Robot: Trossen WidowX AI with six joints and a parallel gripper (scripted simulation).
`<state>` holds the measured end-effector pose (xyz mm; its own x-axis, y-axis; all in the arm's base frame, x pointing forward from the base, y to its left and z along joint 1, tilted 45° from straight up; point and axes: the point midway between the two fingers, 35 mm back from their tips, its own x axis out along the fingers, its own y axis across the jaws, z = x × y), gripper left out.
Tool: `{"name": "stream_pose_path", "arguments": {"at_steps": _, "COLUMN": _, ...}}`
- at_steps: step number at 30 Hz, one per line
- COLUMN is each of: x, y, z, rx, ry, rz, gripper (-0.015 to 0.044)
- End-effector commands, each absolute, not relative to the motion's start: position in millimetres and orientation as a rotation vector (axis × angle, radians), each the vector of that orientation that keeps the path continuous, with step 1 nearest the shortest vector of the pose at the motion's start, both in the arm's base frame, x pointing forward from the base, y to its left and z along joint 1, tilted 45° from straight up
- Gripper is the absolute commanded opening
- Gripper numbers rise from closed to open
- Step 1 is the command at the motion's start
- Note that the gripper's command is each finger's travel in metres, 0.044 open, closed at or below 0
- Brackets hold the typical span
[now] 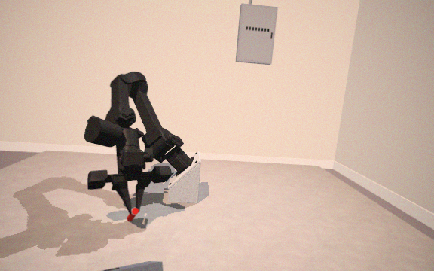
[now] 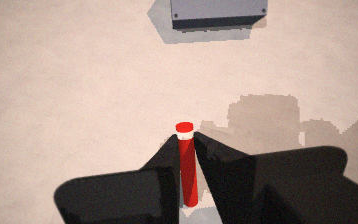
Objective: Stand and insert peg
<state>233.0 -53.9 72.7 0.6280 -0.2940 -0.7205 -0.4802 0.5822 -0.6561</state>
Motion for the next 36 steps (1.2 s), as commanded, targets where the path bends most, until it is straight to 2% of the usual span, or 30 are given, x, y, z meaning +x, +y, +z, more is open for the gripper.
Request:
{"name": "stream_pose_path", "arguments": {"at_steps": 1, "x": 230.6, "y": -53.7, "z": 74.3, "rx": -0.979, "ry": 0.886, "rz": 0.149, "gripper": 0.0049}}
{"name": "stream_pose_path", "arguments": {"at_steps": 36, "x": 209.7, "y": -59.7, "z": 84.3, "rx": -0.933, "ry": 0.608, "rz": 0.290, "gripper": 0.0049}}
